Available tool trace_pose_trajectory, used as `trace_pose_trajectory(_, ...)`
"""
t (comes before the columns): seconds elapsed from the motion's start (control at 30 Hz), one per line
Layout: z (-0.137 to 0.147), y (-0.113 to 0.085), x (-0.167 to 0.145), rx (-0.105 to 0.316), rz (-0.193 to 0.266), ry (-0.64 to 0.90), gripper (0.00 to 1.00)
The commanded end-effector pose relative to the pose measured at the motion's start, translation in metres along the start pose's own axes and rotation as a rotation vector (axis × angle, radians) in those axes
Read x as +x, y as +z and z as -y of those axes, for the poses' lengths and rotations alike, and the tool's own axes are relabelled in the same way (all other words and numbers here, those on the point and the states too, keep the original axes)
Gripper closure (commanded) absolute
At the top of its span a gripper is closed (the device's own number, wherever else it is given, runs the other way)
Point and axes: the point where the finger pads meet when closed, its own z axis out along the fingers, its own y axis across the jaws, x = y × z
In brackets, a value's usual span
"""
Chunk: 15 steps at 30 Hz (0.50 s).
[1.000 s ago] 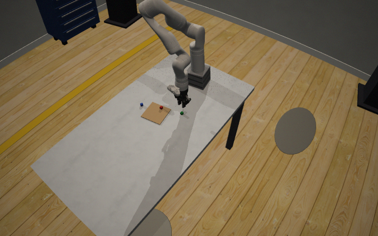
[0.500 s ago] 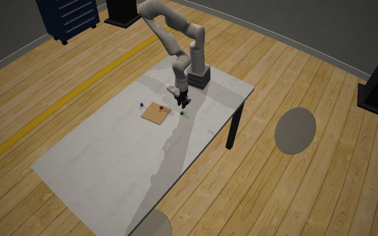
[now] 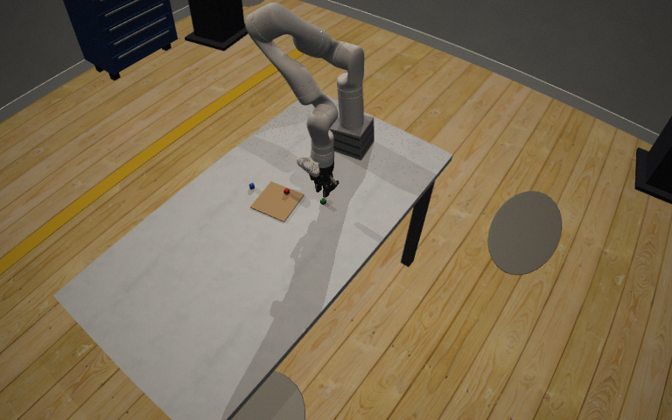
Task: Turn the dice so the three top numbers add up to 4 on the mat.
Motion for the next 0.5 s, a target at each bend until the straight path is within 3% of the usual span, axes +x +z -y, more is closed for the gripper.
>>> trace_pose_trajectory(0.0,0.001,0.006,-0.003,-0.002,0.008,-0.004,0.69)
trace_pose_trajectory(0.47,0.001,0.022,-0.004,-0.002,0.008,-0.004,0.69)
